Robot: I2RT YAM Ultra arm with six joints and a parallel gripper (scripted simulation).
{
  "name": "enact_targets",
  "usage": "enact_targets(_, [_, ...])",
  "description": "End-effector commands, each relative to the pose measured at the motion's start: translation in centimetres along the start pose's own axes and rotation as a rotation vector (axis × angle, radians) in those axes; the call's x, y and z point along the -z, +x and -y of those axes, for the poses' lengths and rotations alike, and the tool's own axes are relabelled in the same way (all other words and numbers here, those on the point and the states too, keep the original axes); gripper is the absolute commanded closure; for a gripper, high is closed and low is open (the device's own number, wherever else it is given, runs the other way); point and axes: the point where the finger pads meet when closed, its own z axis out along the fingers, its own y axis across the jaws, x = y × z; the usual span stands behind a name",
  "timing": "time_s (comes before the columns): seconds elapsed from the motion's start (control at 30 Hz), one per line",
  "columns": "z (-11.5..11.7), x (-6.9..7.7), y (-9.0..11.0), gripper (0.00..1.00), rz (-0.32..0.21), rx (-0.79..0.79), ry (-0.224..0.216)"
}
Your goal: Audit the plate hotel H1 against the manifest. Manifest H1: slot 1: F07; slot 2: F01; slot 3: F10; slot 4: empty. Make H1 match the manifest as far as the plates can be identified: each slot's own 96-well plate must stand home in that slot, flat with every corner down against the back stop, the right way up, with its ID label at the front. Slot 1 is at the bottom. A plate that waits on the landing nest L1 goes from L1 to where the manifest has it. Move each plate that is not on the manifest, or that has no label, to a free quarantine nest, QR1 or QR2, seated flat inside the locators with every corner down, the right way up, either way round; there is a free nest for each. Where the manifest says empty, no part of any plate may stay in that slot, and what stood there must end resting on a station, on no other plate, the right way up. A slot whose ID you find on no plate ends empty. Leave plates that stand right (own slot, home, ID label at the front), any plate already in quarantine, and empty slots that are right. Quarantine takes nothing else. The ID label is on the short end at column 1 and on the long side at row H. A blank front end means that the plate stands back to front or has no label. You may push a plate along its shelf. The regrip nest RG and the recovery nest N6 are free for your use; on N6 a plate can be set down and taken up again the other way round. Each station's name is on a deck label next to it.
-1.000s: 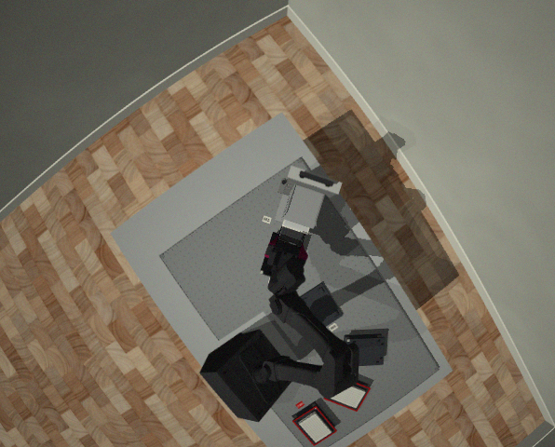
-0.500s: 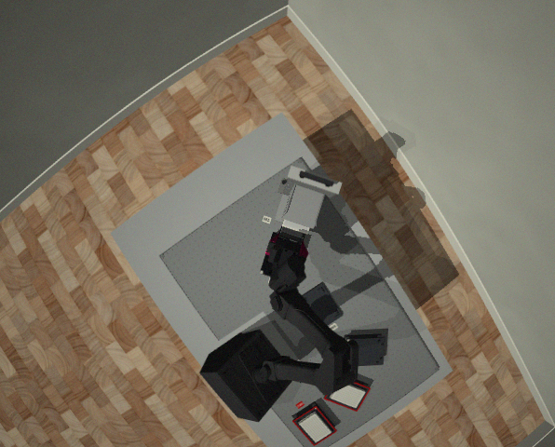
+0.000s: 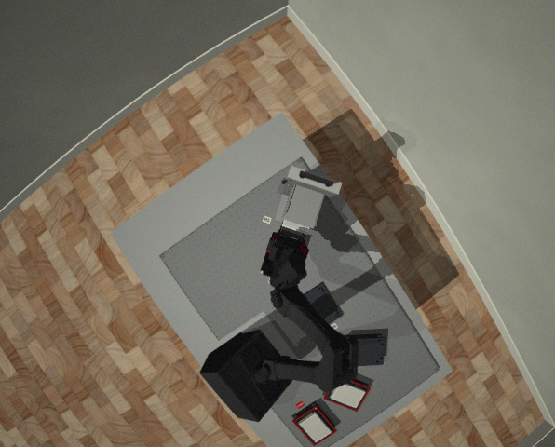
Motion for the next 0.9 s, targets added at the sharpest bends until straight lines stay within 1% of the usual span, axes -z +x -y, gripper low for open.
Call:
enact_targets(0.0, [0.06, -0.07, -0.50, 0.14, 0.010, -0.006, 0.000])
enact_targets(0.2, [0.06, -0.27, -0.57, 0.14, 0.010, -0.006, 0.000])
enact_targets(0.87, [0.06, -0.28, -0.57, 0.14, 0.010, -0.006, 0.000])
